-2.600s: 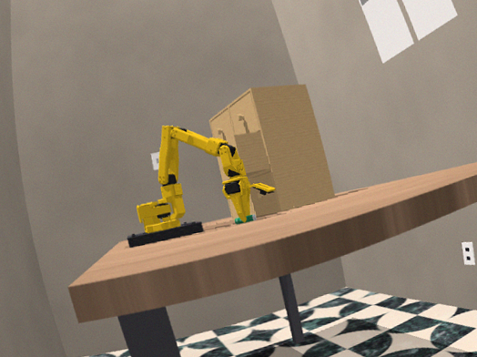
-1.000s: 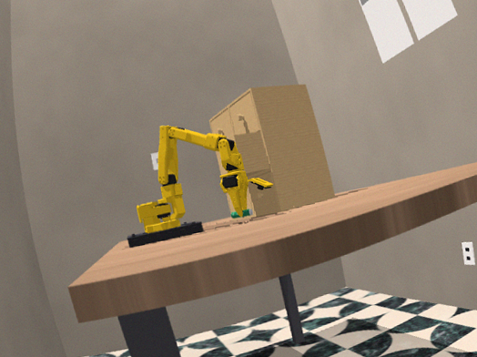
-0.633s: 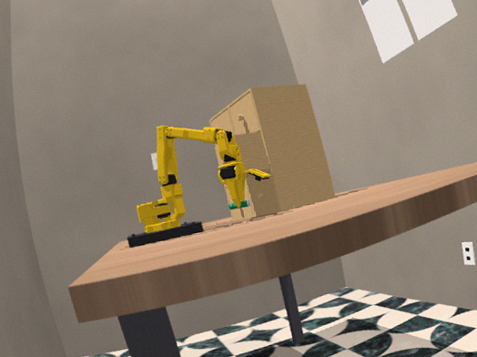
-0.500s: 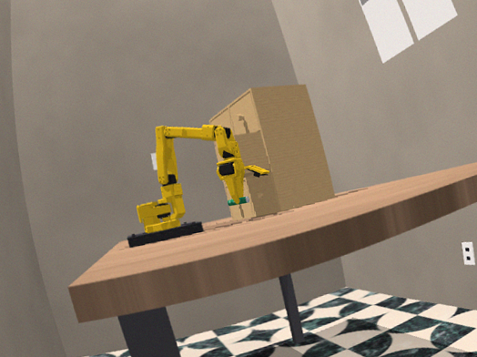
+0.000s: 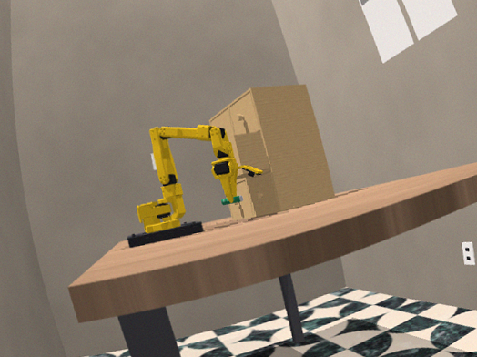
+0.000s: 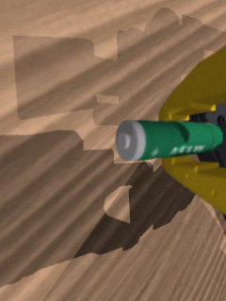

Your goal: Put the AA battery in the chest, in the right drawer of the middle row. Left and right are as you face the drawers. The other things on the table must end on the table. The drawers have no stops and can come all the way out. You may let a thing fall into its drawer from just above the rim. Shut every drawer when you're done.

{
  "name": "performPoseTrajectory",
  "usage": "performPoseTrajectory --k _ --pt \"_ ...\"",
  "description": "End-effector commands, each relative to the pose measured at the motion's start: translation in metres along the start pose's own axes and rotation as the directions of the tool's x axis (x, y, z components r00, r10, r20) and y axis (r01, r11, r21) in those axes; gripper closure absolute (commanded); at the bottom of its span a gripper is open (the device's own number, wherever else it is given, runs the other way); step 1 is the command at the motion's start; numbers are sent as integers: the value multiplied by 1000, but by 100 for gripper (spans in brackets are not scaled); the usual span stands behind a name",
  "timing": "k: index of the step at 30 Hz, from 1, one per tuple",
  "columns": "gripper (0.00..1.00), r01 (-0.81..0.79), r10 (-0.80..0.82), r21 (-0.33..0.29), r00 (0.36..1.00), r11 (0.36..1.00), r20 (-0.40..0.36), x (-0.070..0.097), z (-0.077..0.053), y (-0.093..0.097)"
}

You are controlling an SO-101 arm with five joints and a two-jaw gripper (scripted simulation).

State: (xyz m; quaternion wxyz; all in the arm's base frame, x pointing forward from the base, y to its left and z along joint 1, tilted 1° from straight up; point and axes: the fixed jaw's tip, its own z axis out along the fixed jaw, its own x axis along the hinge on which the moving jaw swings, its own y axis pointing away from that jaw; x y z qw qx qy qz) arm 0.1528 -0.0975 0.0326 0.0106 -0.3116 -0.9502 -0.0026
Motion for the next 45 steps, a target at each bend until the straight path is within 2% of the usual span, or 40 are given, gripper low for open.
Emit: performPoseTrajectory --k 1,3,8,20,25,32,39,45 --pt "100 79 -79 0 997 997 27 13 -2 11" --pt "100 115 -115 1 993 993 27 20 -1 14" --pt "100 115 -115 1 993 993 27 20 -1 14" --pt "100 358 -358 6 934 934 22 61 1 42" --pt "100 358 -358 6 934 934 22 61 1 42" --pt "100 522 -522 10 853 853 17 81 1 58" --pt "100 669 -669 13 743 743 12 103 3 69" --pt "100 671 -671 13 741 741 12 103 3 69"
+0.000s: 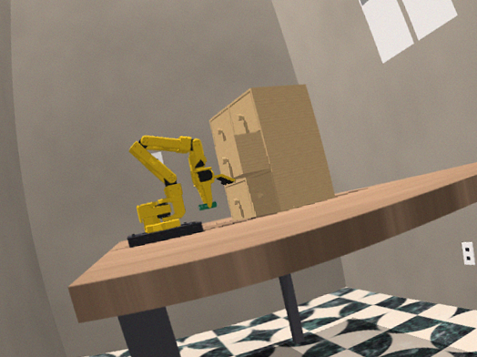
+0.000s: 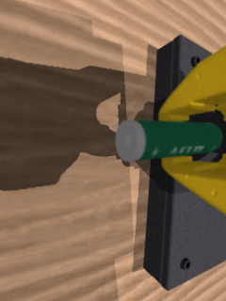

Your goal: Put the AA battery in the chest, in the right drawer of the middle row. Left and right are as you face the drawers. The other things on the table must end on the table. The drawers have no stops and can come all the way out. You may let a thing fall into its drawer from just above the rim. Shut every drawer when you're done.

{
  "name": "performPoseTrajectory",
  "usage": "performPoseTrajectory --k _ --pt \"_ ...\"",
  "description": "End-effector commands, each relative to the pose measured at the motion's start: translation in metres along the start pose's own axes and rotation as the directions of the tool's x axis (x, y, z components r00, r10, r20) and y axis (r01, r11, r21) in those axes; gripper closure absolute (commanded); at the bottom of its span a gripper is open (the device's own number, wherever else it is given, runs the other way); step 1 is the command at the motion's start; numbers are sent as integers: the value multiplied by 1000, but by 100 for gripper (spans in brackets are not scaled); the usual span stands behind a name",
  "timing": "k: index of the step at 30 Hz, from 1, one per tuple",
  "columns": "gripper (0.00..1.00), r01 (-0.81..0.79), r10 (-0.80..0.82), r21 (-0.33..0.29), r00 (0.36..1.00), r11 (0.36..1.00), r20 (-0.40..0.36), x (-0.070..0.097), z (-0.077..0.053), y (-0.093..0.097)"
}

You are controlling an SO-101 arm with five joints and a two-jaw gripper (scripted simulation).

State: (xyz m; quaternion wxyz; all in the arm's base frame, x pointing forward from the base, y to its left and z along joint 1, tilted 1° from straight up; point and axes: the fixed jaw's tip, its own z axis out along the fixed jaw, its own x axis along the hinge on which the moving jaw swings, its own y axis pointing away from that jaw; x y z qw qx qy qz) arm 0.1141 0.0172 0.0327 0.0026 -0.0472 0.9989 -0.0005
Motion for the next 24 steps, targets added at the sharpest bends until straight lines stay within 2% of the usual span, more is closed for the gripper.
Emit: performPoseTrajectory --k 1,14,24 --pt "100 8 -8 -1 1000 1000 -10 3 0 2" --pt "100 8 -8 -1 1000 1000 -10 3 0 2" --pt "100 12 -11 -1 974 1000 226 0 -41 3"
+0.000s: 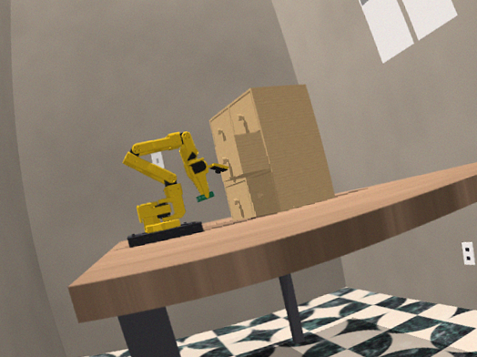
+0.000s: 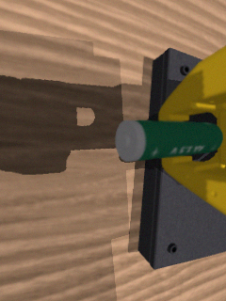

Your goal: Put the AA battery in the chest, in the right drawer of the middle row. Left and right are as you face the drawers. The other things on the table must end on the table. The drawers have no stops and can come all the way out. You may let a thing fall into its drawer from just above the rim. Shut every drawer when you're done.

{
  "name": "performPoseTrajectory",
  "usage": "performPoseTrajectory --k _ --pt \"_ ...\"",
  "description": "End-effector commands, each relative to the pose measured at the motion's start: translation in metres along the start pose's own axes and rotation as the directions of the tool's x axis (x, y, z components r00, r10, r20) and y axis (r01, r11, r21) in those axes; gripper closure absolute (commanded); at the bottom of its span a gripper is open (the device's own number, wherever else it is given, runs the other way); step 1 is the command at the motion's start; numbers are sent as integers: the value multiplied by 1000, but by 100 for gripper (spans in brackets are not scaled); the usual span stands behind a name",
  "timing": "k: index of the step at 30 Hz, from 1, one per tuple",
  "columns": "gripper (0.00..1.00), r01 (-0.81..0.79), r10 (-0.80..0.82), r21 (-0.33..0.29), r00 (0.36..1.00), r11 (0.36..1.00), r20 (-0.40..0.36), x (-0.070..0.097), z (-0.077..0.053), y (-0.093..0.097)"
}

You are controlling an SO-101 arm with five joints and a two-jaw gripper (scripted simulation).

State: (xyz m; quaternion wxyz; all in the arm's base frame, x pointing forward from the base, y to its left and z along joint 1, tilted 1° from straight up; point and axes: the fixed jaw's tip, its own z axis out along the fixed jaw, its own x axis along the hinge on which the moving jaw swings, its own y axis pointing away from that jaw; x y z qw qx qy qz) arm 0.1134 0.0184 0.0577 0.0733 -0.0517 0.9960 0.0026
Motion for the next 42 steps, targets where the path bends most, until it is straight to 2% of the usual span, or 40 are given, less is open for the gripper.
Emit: performPoseTrajectory --k 1,3,24,30,36,41,42 --pt "100 2 -2 -3 994 1000 110 -2 -20 2" --pt "100 3 -3 -3 988 1000 153 -1 -26 2" --pt "100 3 -3 -3 988 1000 153 -1 -26 2" --pt "100 8 -6 -4 937 1000 349 -11 -50 2" --pt "100 13 -9 -3 847 1000 531 -14 -75 2" --pt "100 13 -9 -3 847 1000 531 -14 -75 2" --pt "100 13 -9 -3 834 1000 551 -15 -79 2"
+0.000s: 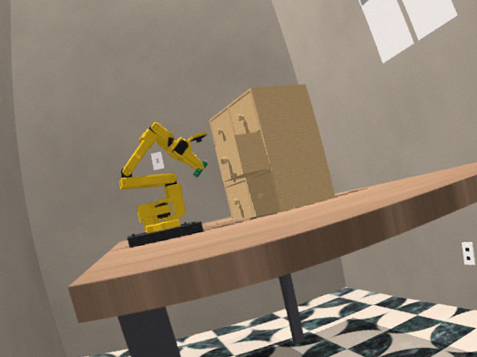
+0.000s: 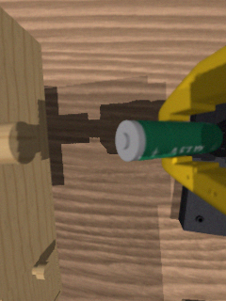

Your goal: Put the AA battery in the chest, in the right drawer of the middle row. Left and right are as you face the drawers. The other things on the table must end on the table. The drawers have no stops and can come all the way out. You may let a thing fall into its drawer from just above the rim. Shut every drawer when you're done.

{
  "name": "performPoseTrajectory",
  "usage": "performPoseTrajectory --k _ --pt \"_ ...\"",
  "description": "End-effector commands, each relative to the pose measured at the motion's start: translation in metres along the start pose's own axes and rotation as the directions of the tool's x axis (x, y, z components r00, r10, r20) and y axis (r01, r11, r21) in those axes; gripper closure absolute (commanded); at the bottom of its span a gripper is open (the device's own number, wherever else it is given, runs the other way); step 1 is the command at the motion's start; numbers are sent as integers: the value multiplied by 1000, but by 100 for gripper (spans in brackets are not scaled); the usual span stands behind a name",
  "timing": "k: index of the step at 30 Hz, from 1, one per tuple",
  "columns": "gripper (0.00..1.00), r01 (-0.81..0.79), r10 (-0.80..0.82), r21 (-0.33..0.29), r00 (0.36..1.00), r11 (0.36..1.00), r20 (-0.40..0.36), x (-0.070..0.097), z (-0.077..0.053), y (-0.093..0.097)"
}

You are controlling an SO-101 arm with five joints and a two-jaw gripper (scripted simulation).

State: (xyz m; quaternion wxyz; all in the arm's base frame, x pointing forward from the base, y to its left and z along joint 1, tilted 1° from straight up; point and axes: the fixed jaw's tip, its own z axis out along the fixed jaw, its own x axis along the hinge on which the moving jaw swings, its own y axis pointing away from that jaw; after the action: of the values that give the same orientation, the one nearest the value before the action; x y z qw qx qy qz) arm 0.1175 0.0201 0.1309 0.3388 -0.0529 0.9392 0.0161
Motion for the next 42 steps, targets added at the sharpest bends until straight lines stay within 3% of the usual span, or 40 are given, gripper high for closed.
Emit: performPoseTrajectory --k 1,11,16,28,33,42 --pt "100 3 -2 -8 998 1000 63 -7 -9 1" --pt "100 8 -4 -11 954 1000 301 -33 -46 2" --pt "100 8 -4 -11 954 1000 301 -33 -46 2" --pt "100 16 -6 -14 865 1000 501 -65 -87 2" --pt "100 16 -6 -14 865 1000 501 -65 -87 2" --pt "100 14 -6 -11 865 1000 501 -79 -75 2"
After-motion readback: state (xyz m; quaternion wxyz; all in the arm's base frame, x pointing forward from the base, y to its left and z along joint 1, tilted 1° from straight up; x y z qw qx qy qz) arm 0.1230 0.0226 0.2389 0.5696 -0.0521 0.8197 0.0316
